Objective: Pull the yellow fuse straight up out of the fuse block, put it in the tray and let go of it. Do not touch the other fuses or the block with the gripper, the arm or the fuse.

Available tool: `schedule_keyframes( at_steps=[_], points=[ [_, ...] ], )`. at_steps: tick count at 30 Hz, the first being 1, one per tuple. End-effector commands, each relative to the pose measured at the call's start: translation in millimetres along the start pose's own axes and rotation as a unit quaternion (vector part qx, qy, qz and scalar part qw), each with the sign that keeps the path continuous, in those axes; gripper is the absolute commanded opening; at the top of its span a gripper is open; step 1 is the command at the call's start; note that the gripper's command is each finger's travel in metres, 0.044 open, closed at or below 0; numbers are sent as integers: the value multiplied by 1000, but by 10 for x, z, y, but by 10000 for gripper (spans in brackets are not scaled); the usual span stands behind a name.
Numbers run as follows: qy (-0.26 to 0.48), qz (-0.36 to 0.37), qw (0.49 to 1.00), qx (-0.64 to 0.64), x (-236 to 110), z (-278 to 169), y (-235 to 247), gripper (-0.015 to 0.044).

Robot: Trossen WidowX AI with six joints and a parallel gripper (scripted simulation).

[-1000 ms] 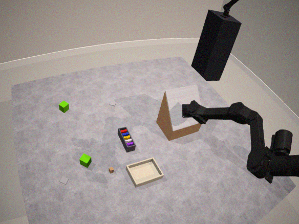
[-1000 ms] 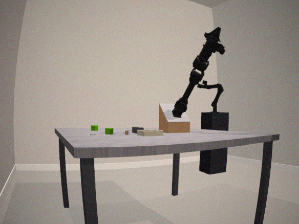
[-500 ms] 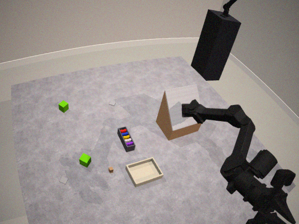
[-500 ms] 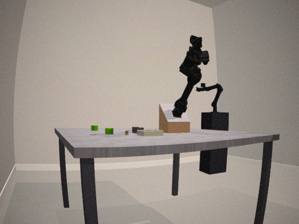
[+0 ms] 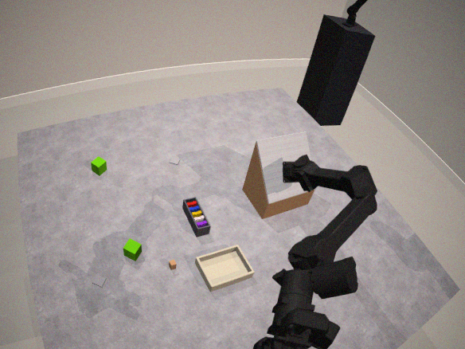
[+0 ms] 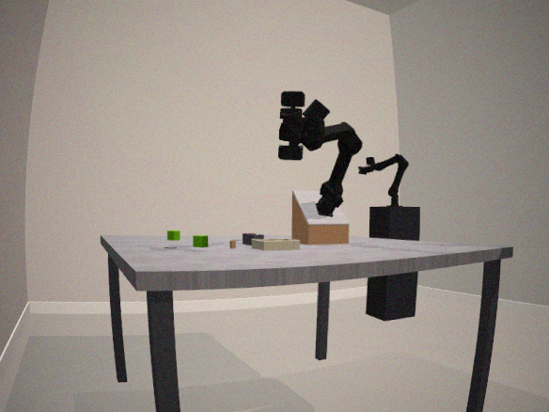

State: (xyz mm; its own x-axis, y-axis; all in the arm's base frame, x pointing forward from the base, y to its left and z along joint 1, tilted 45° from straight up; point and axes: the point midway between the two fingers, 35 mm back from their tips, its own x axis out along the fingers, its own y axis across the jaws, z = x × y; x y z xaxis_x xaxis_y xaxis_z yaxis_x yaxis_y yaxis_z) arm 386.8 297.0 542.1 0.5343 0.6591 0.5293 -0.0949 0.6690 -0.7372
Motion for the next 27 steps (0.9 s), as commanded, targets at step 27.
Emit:
schedule_keyframes(
  at_steps=[27],
  points=[
    [527, 329, 657, 427, -3216, -3032, 2305, 73]
  ],
)
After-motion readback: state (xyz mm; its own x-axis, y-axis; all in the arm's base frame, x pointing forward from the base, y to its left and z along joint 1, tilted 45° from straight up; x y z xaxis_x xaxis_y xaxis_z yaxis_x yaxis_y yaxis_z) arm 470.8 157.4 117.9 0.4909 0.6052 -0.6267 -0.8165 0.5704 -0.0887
